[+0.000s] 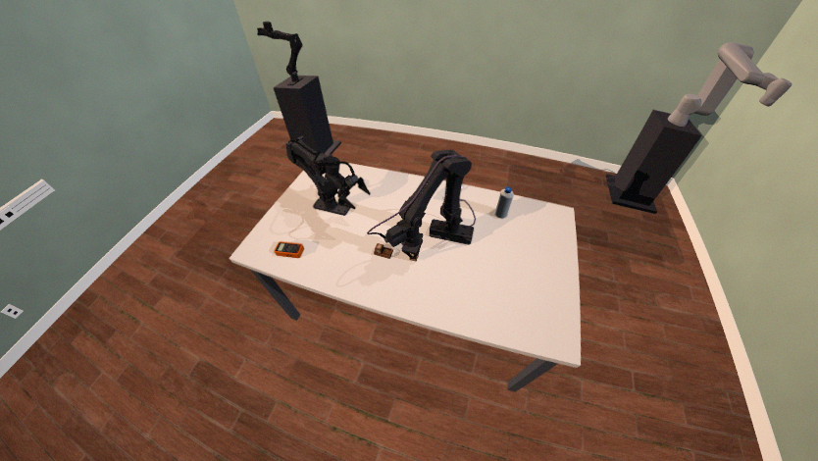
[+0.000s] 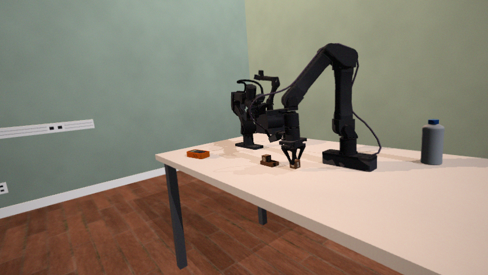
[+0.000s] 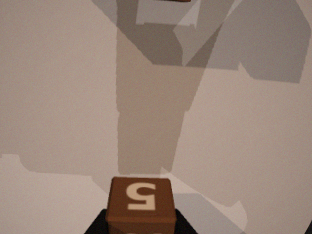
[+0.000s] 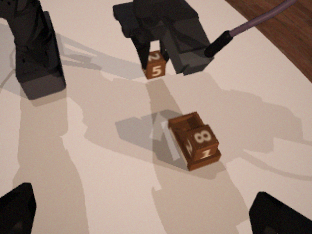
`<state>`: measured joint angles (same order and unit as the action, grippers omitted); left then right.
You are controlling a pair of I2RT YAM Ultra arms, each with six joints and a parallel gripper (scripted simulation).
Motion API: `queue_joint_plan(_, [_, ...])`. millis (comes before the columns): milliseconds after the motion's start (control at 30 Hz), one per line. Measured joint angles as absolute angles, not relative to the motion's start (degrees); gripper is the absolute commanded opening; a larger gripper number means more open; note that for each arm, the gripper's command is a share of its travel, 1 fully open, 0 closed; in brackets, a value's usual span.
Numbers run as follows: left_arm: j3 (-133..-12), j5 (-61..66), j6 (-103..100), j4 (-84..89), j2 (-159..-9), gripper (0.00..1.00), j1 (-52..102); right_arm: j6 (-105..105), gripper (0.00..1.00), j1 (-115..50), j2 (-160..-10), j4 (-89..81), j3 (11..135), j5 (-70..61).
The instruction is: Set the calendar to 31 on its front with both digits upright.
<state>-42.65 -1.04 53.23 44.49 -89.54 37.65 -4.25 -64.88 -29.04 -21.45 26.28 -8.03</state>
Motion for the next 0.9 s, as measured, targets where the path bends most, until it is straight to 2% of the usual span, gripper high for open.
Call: queue_joint_plan(900, [-42.2,-1.0,53.8,41.3,-89.5,0.26,37.6,-4.3,1.0,-64.9,-29.0,-21.3,26.3,-8.0])
